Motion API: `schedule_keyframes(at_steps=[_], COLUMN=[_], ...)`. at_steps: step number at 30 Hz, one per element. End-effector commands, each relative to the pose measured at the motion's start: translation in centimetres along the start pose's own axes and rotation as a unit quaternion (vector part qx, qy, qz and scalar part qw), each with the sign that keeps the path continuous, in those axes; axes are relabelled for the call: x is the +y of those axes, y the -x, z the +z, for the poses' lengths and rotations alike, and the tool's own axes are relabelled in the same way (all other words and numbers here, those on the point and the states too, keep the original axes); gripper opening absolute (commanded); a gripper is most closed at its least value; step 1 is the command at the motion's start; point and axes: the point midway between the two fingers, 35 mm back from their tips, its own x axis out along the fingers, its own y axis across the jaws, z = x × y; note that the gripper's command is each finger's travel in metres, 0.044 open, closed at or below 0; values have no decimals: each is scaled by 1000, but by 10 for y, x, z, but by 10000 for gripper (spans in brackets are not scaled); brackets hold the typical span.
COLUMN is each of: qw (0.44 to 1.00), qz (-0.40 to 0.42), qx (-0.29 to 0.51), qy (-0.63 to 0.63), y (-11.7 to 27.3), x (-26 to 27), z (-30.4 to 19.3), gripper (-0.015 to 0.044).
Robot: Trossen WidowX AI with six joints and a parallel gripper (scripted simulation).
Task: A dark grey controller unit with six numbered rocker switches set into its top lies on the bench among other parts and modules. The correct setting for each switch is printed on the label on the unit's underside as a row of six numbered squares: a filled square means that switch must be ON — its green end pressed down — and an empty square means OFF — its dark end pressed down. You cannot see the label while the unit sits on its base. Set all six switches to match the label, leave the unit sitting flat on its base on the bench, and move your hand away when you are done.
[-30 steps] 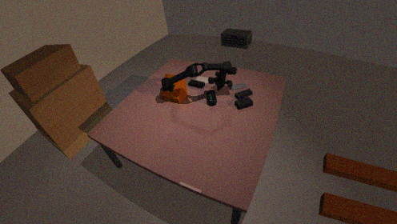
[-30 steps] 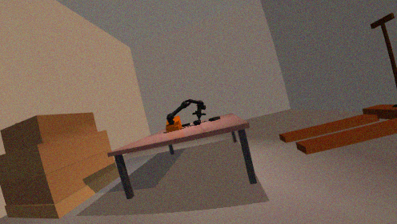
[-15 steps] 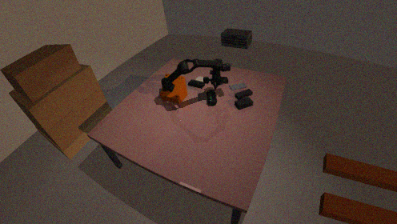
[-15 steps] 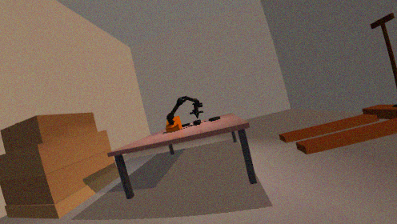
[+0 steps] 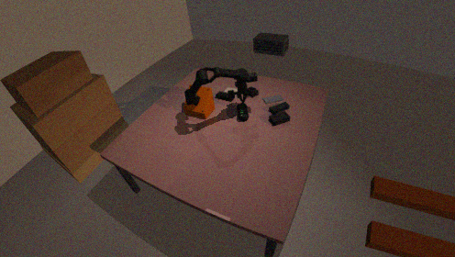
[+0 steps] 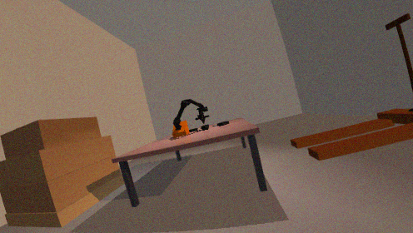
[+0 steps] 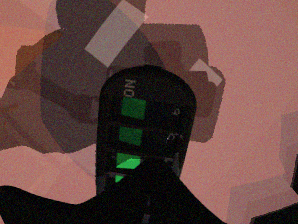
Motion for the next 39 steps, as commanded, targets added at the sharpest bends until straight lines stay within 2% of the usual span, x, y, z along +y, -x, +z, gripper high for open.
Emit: schedule_keyframes(at_steps=[1,22,32,37,39], qw=[1000,1000,1000,1000,1000], qz=[-1,-1,-1,-1,-1], qx=[2,2,2,1,1], qy=[3,3,3,3,3], y=[-6,-38,-38,5,7], x=[0,0,0,-1,0], z=[0,-1,-1,-1,-1], gripper=[0,0,0,0,0])
